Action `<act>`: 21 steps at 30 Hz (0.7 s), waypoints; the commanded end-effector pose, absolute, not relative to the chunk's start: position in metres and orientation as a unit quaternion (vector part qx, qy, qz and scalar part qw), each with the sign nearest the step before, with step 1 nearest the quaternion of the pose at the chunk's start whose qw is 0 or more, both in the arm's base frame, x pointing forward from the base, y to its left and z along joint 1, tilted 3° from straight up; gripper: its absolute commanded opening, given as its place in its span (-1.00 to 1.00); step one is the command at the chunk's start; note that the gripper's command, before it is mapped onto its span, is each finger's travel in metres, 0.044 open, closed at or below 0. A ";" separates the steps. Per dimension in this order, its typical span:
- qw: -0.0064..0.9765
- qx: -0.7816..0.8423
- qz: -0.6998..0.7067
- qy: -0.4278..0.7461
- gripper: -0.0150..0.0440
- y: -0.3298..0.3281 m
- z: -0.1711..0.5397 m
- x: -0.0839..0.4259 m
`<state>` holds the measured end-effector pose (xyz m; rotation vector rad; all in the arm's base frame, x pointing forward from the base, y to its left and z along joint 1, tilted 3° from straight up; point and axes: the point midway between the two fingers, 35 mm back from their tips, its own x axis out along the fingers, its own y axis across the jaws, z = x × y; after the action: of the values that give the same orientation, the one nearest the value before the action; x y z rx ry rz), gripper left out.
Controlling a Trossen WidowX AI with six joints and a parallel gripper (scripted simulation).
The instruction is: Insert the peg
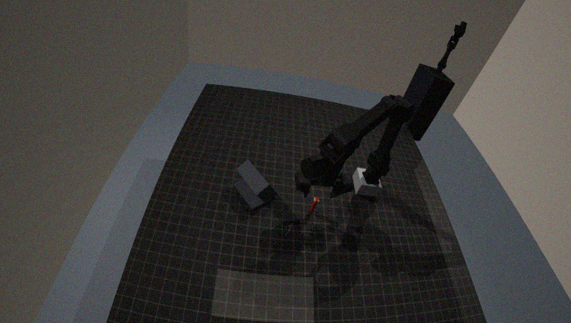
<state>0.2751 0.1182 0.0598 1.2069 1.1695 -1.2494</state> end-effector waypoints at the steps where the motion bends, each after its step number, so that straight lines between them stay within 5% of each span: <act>1: 0.498 0.499 -0.518 0.484 1.00 0.118 0.054 0.274; 21: 0.498 0.499 -0.518 0.484 1.00 0.117 0.021 0.274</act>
<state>0.2755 0.1172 0.0251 1.2081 1.1685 -1.2533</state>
